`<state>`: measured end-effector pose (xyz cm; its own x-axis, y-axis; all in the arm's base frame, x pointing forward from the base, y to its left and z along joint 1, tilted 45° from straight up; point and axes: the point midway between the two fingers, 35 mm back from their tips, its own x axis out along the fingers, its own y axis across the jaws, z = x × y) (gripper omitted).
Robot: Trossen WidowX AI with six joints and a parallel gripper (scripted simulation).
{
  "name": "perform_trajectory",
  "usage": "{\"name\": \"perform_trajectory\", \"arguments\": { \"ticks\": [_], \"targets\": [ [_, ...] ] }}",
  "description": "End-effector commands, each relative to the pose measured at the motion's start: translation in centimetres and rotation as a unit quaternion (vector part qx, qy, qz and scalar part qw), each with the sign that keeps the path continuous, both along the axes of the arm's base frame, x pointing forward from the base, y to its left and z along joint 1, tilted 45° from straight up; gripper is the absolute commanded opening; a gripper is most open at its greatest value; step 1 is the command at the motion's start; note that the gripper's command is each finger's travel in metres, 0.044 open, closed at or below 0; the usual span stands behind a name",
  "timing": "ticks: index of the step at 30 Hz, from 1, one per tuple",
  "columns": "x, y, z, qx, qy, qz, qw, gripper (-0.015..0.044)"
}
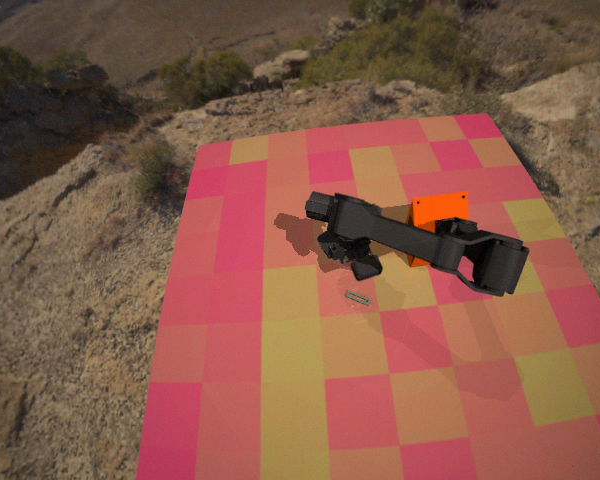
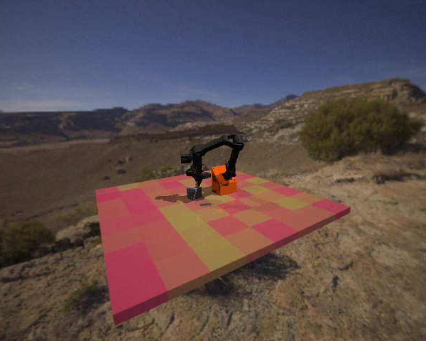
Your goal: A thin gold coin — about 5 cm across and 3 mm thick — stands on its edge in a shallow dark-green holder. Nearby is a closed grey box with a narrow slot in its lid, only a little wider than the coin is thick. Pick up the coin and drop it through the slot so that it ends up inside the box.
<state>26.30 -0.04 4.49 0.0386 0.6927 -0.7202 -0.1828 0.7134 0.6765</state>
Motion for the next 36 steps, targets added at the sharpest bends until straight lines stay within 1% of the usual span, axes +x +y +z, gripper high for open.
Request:
{"name": "perform_trajectory", "arguments": {
  "ticks": [1, 27, 36],
  "targets": [
    [0.1, -0.8, -0.6, -0.003, -0.004, 0.0, 1.0, 0.0],
    [-0.9, -5.4, -5.4, 0.002, -0.004, 0.002, 1.0, 0.0],
    [-1.0, -5.1, -5.3, 0.005, 0.0, 0.001, 1.0, 0.0]
  ]
}}
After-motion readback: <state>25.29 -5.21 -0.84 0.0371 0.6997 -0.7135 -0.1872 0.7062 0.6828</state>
